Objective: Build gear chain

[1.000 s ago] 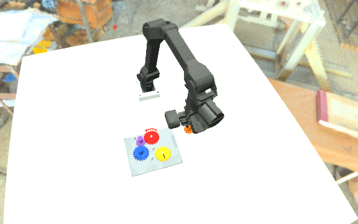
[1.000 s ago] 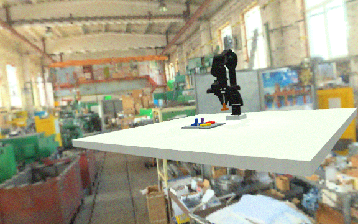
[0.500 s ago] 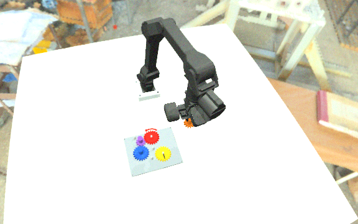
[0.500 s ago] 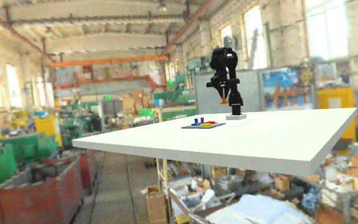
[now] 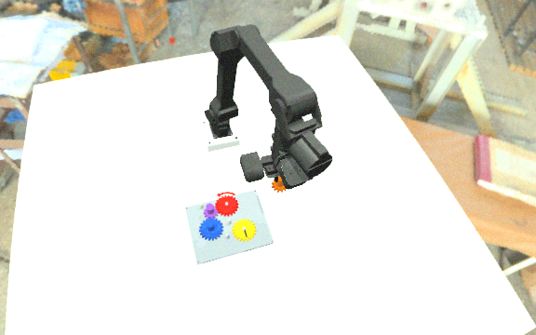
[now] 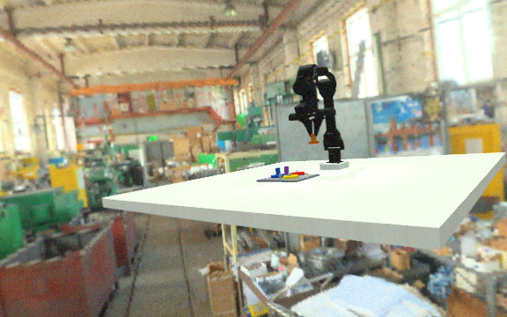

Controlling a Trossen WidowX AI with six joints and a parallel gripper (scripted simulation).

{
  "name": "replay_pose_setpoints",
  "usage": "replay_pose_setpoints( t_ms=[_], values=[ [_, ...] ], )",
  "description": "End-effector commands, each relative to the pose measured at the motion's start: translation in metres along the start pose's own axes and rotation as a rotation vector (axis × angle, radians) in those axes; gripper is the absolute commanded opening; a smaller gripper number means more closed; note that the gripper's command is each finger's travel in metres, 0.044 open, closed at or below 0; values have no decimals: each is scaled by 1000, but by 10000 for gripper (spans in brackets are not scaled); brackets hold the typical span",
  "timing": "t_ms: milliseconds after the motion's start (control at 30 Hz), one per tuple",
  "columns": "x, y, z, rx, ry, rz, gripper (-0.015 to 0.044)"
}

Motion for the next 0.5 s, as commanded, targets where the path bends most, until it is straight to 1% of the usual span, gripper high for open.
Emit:
replay_pose_setpoints(
  t_ms=[0, 467],
  values=[
    [-8, 5, 7, 7, 0, 0, 0],
    [-40, 21, 25, 6, -4, 0, 0]
  ],
)
Point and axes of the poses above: the point midway between the two fingers, 35 mm back from their tips, its own z axis out along the fingers, its own x axis across the jaws, y = z × x, the point moved 7 cm from there along -z, back along the fingers, and after that the axes turned 2 degrees about -z, right-handed, at the moved point
